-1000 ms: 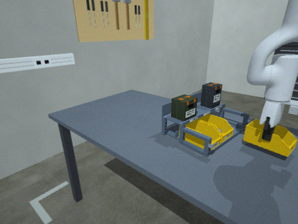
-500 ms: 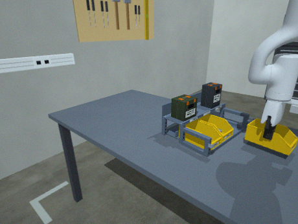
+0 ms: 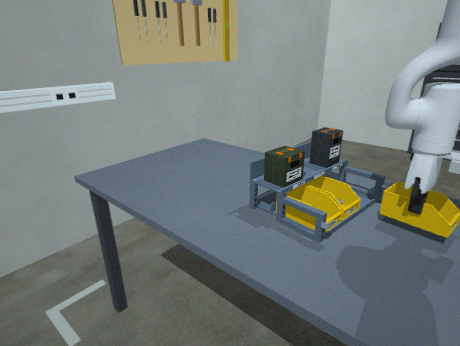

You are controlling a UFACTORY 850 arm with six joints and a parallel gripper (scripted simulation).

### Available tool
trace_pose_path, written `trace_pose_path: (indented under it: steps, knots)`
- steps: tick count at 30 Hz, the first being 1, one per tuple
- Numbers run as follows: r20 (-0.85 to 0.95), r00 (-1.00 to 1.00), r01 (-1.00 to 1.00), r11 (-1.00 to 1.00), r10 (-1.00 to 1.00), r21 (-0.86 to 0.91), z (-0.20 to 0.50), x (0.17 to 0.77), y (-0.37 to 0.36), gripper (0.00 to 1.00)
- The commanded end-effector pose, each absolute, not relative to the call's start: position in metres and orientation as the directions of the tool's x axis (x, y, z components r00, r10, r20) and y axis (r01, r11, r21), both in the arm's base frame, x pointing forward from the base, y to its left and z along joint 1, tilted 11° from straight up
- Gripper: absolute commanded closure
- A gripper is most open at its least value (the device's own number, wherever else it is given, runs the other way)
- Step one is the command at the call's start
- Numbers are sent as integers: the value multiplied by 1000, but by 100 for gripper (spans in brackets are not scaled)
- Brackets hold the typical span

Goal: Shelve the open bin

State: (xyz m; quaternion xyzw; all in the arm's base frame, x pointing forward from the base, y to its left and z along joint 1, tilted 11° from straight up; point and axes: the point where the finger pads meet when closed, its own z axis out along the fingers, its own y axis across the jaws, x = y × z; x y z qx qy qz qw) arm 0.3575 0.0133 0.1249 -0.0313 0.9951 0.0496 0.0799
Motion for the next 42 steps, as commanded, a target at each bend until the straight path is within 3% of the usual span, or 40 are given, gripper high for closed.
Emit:
trace_pose_path:
  steps: [1, 42]
  knots:
    - [-166, -985, -71, 993, -54, 95, 125, 358, 13, 100]
    - [-165, -985, -71, 993, -54, 95, 122, 368, -24, 100]
